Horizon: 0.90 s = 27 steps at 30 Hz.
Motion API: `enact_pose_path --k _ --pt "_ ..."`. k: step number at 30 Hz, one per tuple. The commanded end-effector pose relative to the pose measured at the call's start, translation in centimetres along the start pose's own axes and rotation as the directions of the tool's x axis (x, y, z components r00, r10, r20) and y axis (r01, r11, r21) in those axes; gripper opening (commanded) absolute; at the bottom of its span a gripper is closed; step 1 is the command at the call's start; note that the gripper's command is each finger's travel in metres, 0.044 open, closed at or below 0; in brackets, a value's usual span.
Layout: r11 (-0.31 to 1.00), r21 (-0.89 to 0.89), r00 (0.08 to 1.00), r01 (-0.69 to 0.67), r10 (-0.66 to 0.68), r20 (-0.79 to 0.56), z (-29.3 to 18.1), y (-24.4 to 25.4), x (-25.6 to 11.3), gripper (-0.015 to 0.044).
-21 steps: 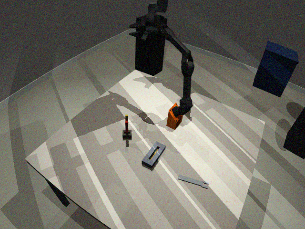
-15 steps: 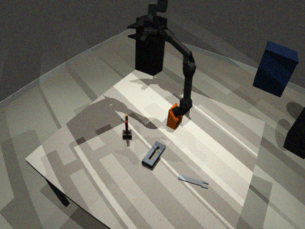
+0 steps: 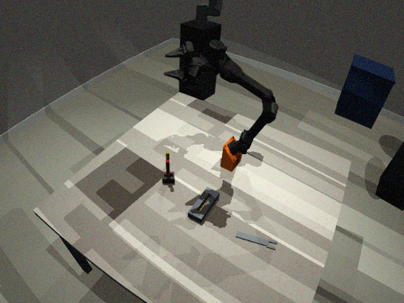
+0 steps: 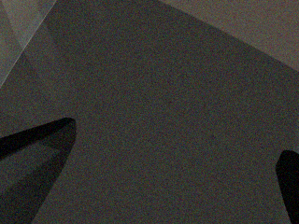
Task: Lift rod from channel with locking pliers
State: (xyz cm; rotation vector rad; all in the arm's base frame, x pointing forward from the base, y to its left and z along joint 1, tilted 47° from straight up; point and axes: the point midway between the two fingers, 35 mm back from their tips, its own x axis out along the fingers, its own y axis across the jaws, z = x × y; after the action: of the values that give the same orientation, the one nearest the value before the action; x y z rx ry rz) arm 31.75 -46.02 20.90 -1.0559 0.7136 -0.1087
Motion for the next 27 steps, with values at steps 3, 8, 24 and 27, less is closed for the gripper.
enact_pose_path --k 3,8,24,27 --pt "0.988 0.147 0.996 0.039 -0.05 0.073 11.0 0.0 -1.7 0.044" --pt "0.953 0.299 0.98 0.048 -0.102 0.169 20.5 1.4 -5.0 0.044" --pt "0.538 0.755 0.764 -0.376 -0.281 0.581 37.9 13.5 -23.7 0.044" --pt "0.509 0.757 0.748 -0.41 -0.288 0.598 38.1 14.1 -24.5 0.044"
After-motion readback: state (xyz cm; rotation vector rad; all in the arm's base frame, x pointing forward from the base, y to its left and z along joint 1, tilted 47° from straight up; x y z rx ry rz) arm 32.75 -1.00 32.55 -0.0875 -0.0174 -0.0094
